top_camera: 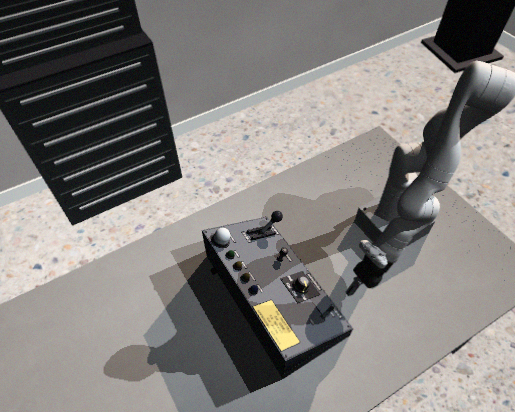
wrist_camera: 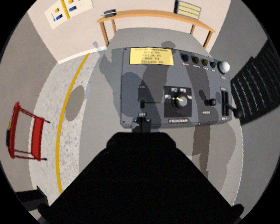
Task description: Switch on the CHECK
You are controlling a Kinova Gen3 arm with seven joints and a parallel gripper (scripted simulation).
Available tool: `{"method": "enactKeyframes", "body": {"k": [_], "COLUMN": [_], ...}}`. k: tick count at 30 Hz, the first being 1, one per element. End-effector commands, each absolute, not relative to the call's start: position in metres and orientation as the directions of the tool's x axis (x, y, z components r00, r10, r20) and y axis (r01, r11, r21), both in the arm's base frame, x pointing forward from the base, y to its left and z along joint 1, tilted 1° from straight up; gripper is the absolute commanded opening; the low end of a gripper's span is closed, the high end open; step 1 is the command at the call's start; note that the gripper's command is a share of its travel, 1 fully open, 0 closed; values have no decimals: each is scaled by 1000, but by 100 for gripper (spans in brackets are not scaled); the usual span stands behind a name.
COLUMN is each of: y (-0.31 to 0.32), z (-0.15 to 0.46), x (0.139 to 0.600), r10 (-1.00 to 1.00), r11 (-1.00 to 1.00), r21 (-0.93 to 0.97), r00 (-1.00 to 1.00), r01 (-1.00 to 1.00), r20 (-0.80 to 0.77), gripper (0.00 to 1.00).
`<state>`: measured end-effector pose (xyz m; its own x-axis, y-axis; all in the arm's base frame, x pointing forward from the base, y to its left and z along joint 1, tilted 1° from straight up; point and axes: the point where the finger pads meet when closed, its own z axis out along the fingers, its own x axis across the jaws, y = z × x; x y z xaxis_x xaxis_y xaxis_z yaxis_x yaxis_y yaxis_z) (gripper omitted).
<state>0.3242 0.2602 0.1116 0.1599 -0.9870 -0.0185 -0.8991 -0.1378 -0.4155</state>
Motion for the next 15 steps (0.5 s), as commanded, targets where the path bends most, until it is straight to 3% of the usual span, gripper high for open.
{"method": "enactKeyframes", "body": {"k": [1, 15], "y": [257, 262], "z": [96, 62], "x": [329, 346], "r10": [-988, -987], "r11": [-140, -140], "r21": [-411, -414], "r00": [157, 158], "r01": [-901, -899], "r20": [-6, -10], "gripper": [0, 0]}}
